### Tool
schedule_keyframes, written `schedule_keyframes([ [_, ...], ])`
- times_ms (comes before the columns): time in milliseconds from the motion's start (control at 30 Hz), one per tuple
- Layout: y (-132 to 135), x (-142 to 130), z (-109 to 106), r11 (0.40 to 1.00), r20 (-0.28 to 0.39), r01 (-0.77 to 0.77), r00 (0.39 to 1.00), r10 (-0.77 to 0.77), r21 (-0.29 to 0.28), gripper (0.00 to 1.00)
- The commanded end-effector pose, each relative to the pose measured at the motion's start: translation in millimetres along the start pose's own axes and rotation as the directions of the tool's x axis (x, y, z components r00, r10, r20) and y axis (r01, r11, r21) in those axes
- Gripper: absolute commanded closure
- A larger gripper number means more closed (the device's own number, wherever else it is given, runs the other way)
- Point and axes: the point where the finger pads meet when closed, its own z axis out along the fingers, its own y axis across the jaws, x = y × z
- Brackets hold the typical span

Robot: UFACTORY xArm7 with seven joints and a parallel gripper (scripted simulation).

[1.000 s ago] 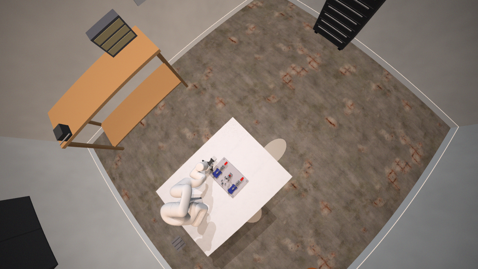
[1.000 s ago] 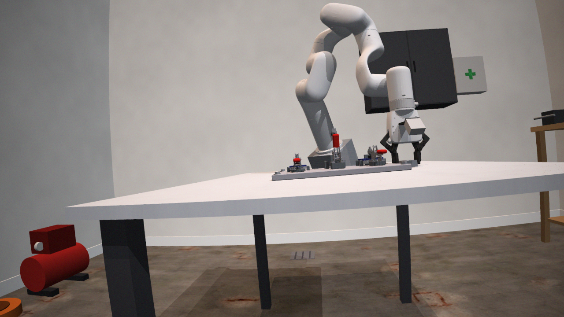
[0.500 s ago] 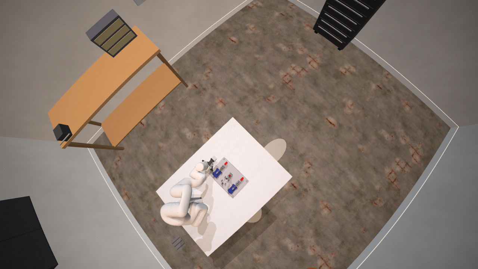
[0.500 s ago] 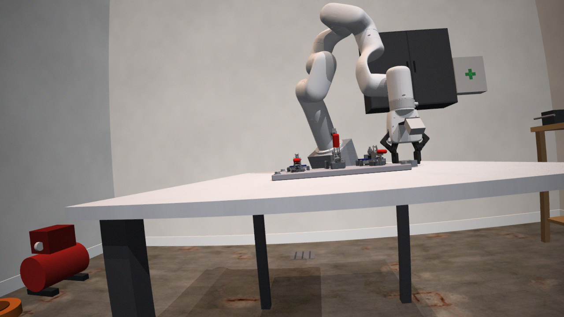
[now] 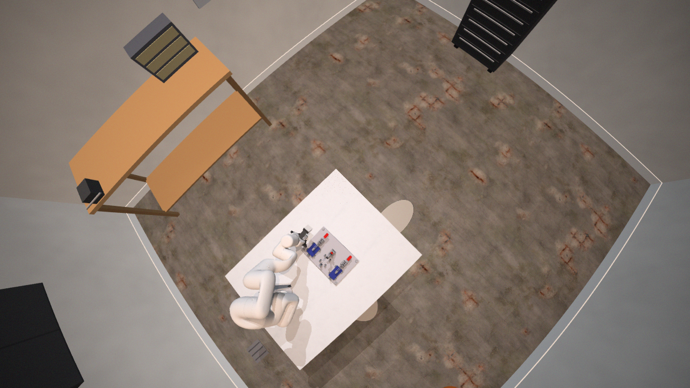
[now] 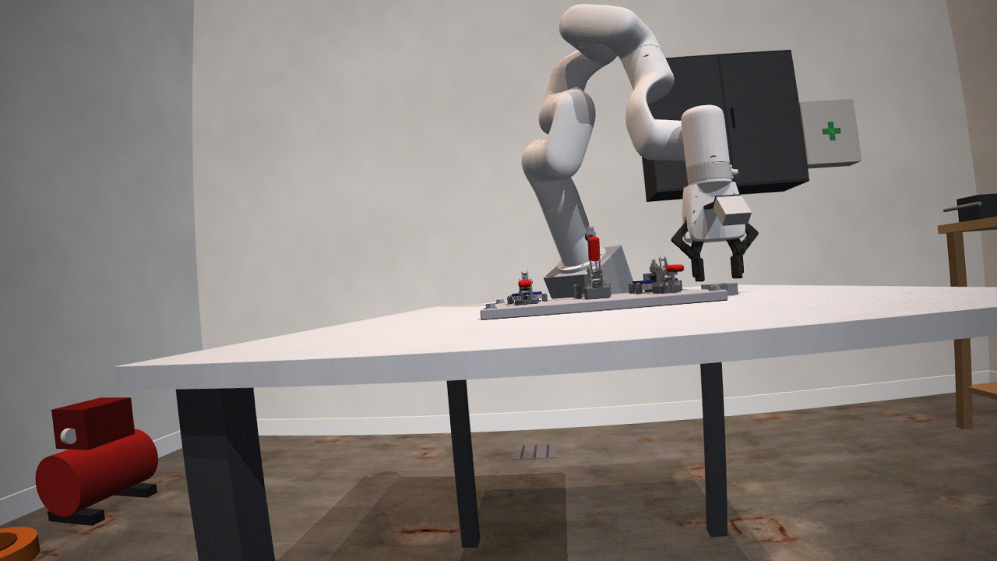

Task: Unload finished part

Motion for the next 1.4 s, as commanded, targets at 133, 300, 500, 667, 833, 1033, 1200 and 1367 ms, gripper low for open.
schedule_keyframes([
  [133, -0.5, 0.5, -29.6, 1.0, -0.002, 0.0, 1.0, 0.0, 0.0, 0.31],
  [300, -0.5, 0.5, -49.8, 1.0, -0.002, 0.0, 1.0, 0.0, 0.0, 0.31],
  [500, -0.5, 0.4, -69.0, 1.0, -0.002, 0.0, 1.0, 0.0, 0.0, 0.31],
  [667, -0.5, 0.4, -75.0, 1.0, -0.002, 0.0, 1.0, 0.0, 0.0, 0.31],
  [833, -0.5, 0.4, -79.4, 1.0, -0.002, 0.0, 1.0, 0.0, 0.0, 0.31],
  [1033, -0.5, 0.4, -79.7, 1.0, -0.002, 0.0, 1.0, 0.0, 0.0, 0.31],
  [1200, -0.5, 0.4, -79.7, 1.0, -0.002, 0.0, 1.0, 0.0, 0.0, 0.31],
  [1367, -0.5, 0.4, -79.8, 1.0, -0.002, 0.0, 1.0, 0.0, 0.0, 0.31],
])
